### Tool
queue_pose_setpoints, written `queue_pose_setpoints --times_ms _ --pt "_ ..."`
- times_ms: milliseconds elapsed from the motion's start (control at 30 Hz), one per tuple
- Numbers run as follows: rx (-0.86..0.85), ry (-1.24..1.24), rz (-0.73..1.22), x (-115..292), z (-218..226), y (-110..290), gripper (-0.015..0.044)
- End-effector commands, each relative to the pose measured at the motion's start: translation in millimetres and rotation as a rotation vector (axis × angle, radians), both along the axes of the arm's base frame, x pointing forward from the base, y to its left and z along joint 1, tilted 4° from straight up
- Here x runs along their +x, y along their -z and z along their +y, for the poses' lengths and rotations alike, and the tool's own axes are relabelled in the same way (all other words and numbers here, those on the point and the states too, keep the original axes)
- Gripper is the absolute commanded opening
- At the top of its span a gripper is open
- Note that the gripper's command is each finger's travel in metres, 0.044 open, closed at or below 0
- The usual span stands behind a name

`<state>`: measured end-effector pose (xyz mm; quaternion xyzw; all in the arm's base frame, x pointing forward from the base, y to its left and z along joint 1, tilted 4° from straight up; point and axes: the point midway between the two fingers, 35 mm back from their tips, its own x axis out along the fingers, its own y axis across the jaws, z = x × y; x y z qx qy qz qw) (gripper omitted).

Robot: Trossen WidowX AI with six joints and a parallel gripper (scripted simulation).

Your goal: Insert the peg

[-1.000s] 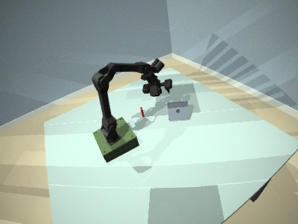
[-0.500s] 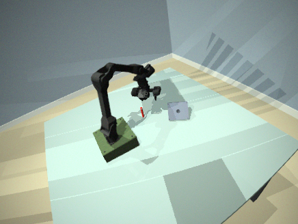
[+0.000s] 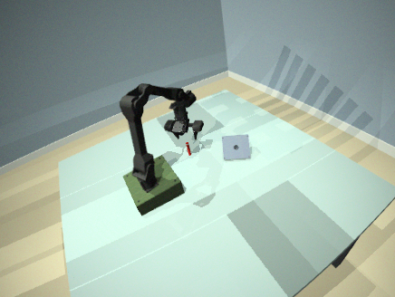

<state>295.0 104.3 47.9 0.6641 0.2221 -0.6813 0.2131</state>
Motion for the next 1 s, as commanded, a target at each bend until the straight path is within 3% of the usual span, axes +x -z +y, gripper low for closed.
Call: queue_pose_setpoints --times_ms 0,967 --pt "-0.009 0.004 0.012 -4 1 4 0.044" --pt "-0.009 0.004 0.013 -5 1 51 0.044"
